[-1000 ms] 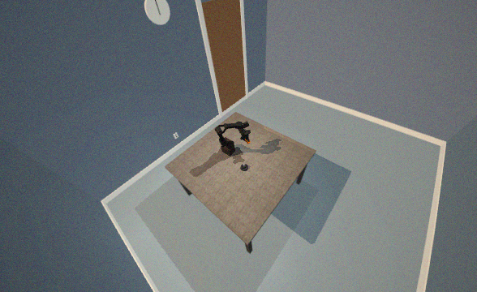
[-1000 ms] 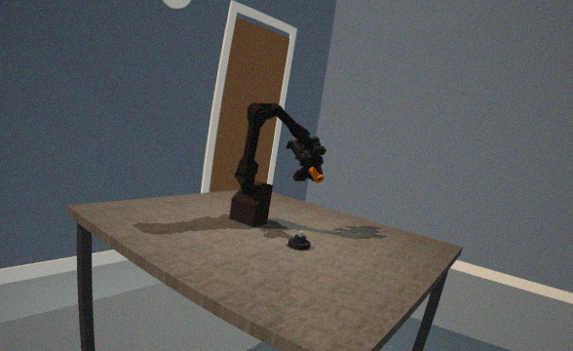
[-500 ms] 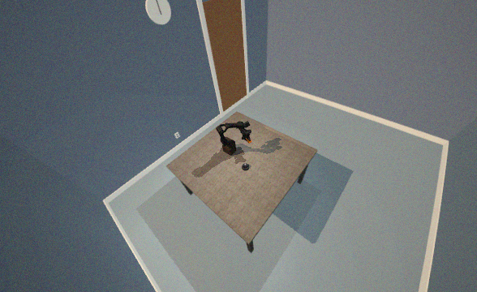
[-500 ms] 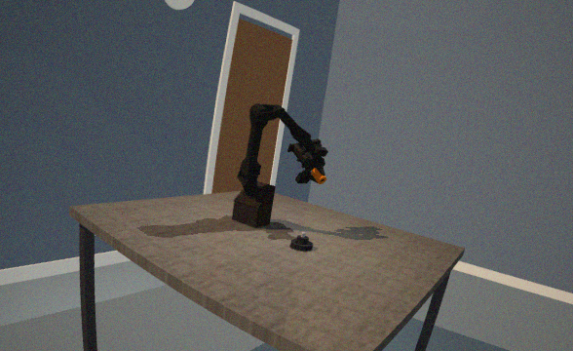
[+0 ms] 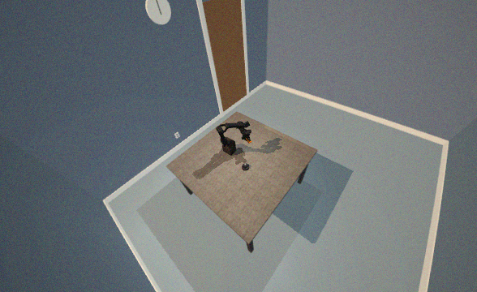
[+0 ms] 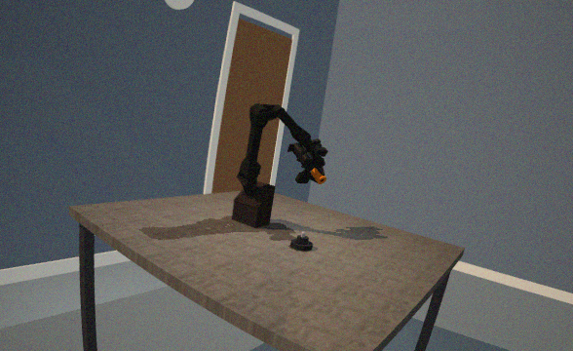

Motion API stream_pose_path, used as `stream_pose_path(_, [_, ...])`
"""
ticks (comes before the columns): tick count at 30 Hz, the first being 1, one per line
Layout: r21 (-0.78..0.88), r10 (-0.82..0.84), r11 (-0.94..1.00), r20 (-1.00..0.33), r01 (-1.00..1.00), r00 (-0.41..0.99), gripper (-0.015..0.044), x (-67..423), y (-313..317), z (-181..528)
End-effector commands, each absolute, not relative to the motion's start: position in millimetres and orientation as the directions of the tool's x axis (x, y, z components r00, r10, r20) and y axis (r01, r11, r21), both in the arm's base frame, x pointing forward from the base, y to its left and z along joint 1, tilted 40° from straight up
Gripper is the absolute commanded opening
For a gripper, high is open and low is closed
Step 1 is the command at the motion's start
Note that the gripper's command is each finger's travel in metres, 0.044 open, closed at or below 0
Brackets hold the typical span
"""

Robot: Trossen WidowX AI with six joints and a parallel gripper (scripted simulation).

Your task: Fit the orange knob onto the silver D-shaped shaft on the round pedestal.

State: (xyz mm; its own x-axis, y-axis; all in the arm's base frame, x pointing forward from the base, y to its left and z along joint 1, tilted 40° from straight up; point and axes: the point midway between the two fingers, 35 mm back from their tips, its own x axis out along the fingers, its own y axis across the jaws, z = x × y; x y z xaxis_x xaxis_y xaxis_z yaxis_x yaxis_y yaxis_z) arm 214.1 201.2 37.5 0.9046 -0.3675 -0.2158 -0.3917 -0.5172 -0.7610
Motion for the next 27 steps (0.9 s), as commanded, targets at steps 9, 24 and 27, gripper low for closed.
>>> stream_pose_path(9, [-0.766, -0.364, -0.514, -0.213, -0.387, 0.906, 0.0000, 215, 201, 36])
stream_pose_path(24, [-0.634, -0.529, -0.346, -0.478, -0.692, 0.702, 0.0000, 229, 180, 14])
stream_pose_path(27, [-0.595, -0.554, -0.304, -0.525, -0.744, 0.646, 0.0000, 232, 176, 10])
